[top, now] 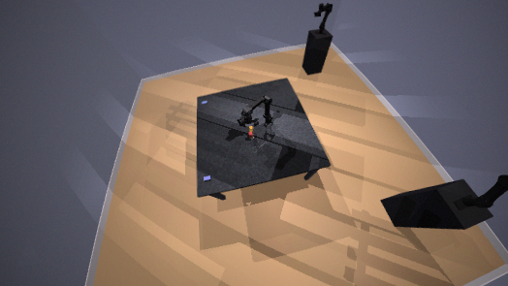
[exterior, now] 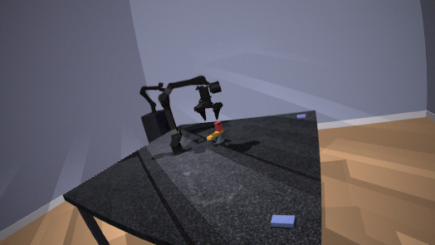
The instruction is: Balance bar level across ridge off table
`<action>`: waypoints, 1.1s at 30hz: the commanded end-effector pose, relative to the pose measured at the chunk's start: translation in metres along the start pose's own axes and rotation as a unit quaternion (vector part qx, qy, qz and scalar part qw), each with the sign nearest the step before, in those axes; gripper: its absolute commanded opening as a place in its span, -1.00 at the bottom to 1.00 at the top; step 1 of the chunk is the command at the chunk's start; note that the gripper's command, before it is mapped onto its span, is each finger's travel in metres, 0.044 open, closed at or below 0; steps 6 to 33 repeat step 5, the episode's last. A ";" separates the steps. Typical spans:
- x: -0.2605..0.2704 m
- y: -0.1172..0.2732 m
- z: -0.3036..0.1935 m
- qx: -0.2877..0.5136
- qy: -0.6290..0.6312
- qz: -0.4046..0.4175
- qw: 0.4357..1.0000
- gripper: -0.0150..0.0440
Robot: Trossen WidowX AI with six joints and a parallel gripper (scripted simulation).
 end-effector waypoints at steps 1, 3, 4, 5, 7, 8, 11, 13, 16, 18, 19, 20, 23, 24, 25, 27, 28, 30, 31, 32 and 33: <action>0.000 0.000 0.000 -0.001 0.000 0.000 1.000 1.00; 0.000 0.000 0.000 -0.001 0.000 0.000 1.000 1.00; 0.000 0.000 0.000 -0.001 0.000 0.000 1.000 1.00; 0.000 0.000 0.000 -0.001 0.000 0.000 1.000 1.00; 0.000 0.000 0.000 -0.001 0.000 0.000 1.000 1.00; 0.000 0.000 0.000 -0.001 0.000 0.000 1.000 1.00; 0.000 0.000 0.000 -0.001 0.000 0.000 1.000 1.00; 0.000 0.000 0.000 -0.001 0.000 0.000 1.000 1.00; 0.000 0.000 0.000 -0.001 0.000 0.000 1.000 1.00; 0.000 0.000 0.000 -0.001 0.000 0.000 1.000 1.00; 0.000 0.000 0.000 -0.001 0.000 0.000 1.000 1.00; 0.000 0.000 0.000 -0.001 0.000 0.000 1.000 1.00; 0.000 0.000 0.000 -0.001 0.000 0.000 1.000 1.00; 0.000 0.000 0.000 -0.001 0.000 0.000 1.000 1.00; 0.000 0.000 0.000 -0.001 0.000 0.000 1.000 1.00; 0.000 0.000 0.000 -0.001 0.000 0.000 1.000 1.00; 0.000 0.000 0.000 -0.001 0.000 0.000 1.000 1.00; 0.000 0.000 0.000 -0.001 0.000 0.000 1.000 1.00; 0.000 0.000 0.000 -0.001 0.000 0.000 1.000 1.00; 0.000 0.000 0.000 -0.001 0.000 0.000 1.000 1.00; 0.000 0.000 0.000 -0.001 0.000 0.000 1.000 1.00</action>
Point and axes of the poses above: the point midway between the two fingers, 35 mm back from their tips, its own y axis back along the fingers, its own x axis across the jaws, z = x × y, the point moved 1 cm from there along y, back along the fingers, and after that the axes turned 11 degrees about -y, right-handed, at the moved point
